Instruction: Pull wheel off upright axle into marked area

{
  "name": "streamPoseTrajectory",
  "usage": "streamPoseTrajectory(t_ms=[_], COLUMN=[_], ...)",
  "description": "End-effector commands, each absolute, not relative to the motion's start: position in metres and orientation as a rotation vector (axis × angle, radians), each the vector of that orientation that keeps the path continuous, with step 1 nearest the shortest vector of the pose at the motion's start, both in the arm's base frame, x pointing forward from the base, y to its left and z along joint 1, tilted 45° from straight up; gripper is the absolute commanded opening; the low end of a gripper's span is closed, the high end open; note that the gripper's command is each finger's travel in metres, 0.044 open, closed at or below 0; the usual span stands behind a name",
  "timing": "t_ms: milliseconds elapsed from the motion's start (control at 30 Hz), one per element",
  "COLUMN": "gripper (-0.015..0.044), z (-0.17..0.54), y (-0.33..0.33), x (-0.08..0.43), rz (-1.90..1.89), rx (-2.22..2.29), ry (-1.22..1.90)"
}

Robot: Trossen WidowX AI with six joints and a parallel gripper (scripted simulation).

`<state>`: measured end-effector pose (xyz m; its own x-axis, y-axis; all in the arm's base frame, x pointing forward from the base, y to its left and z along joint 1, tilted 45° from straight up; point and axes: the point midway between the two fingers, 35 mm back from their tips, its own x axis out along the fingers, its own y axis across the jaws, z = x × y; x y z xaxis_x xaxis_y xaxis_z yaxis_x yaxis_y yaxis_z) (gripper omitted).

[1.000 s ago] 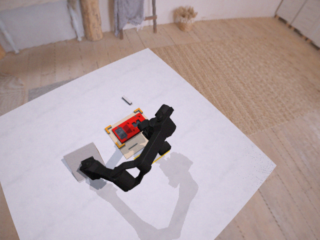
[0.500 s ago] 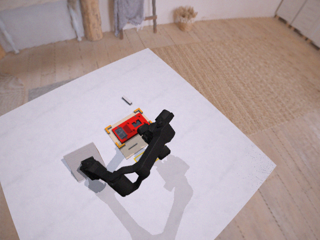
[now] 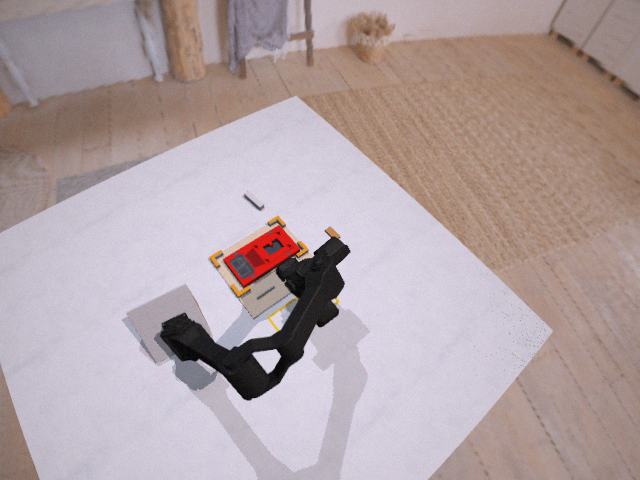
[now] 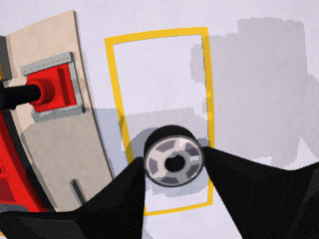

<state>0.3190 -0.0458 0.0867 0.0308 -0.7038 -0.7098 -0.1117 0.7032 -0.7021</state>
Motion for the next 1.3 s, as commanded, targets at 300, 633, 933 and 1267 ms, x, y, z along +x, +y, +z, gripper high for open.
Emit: streamPoseTrajectory(t_ms=[300, 633, 933, 1267], gripper=[0.0079, 0.03, 0.03, 0.044], z=[0.069, 0.078, 0.111, 0.12], y=[-0.066, -0.056, -0.023, 0.026], x=[0.316, 0.317, 0.315, 0.231], rz=[-0.525, -0.523, -0.521, -0.517], rx=[-0.706, -0.707, -0.712, -0.712], ry=[1.5, 1.498, 1.493, 1.499])
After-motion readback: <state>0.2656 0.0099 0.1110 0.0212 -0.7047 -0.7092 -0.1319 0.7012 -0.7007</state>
